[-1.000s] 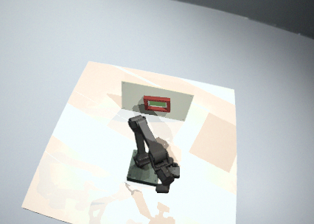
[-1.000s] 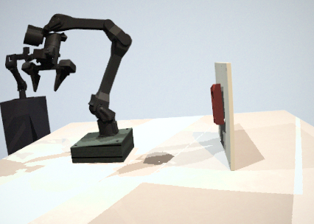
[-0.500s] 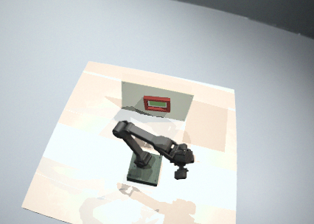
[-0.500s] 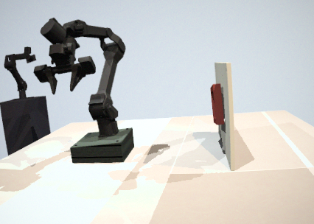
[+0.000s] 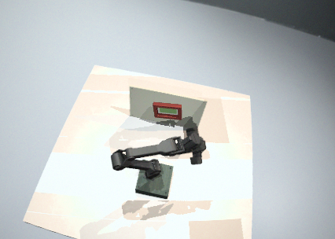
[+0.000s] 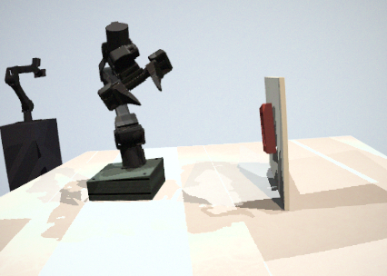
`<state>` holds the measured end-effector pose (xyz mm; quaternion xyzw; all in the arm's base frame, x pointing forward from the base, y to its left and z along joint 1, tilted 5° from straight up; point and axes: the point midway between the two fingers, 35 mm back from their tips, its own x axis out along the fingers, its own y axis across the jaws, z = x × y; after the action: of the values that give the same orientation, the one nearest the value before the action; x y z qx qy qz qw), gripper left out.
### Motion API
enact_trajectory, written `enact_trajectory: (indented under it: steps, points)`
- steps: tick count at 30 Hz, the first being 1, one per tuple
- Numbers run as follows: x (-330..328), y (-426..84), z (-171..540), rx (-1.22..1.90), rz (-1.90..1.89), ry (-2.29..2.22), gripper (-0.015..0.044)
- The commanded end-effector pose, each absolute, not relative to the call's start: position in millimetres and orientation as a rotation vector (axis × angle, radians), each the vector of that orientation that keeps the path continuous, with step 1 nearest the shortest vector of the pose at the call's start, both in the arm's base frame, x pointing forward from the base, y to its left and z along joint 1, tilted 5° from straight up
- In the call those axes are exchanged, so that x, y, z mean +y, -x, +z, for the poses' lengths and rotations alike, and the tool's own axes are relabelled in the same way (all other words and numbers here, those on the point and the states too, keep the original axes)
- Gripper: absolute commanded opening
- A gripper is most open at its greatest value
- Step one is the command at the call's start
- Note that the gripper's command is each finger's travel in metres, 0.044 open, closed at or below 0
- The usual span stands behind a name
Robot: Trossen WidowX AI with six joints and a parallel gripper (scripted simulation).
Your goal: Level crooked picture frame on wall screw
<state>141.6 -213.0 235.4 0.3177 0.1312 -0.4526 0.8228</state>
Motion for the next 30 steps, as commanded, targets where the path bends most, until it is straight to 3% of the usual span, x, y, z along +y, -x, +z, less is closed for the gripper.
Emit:
enact_trajectory:
  steps: [1,10,18,30]
  points:
    - [-188.6,-176.4,238.5,0.187,-0.831,-0.751,0.026]
    - [-101.4,-241.3,244.9,0.058,-0.43,-1.024,0.026]
    - [-7.8,-258.6,251.4,0.072,-0.04,-1.334,0.026]
    - [0.2,-258.2,251.9,0.079,-0.006,-1.362,0.026]
